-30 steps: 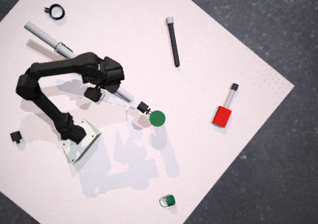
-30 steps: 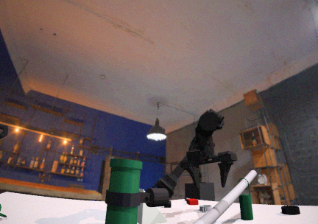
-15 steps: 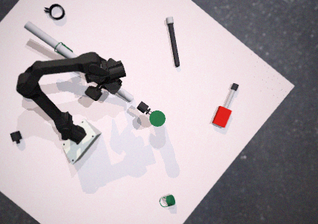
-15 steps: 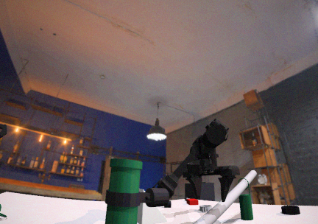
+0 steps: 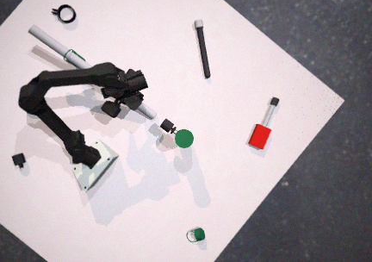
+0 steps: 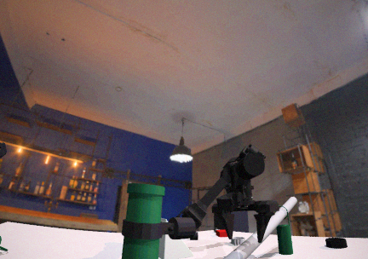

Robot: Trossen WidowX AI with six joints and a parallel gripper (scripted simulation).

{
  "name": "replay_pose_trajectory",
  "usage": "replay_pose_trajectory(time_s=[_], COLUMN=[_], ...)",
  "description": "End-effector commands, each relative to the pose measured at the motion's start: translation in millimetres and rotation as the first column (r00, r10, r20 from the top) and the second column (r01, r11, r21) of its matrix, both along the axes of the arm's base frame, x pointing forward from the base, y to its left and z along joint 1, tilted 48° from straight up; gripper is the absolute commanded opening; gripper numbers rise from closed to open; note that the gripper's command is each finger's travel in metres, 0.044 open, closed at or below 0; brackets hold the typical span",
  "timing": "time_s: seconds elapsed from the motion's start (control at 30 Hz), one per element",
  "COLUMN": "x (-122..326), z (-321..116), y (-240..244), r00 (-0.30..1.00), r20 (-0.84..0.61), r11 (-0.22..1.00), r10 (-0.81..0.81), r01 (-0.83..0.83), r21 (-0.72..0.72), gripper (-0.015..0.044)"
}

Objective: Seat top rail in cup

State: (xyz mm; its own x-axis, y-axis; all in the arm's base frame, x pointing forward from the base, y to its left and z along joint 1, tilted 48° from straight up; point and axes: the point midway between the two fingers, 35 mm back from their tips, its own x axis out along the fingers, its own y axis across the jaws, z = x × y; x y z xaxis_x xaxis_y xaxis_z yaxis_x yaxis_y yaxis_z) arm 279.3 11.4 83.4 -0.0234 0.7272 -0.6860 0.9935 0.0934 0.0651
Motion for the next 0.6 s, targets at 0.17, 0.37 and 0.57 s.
replay_pose_trajectory(time_s=[0.17, 0.37, 0.57], x=[-0.5, -0.6, -1.1], z=[-9.6, -16.2, -22.6], y=[10.3, 17.5, 24.8], r00=[1.000, 1.000, 1.000], r20=[-0.004, -0.004, -0.004], r11=[1.000, 1.000, 1.000], r10=[-0.006, -0.006, -0.006], r01=[0.006, 0.006, 0.006], r21=[0.005, 0.005, 0.006], gripper=[0.0440, 0.0440, 0.0440])
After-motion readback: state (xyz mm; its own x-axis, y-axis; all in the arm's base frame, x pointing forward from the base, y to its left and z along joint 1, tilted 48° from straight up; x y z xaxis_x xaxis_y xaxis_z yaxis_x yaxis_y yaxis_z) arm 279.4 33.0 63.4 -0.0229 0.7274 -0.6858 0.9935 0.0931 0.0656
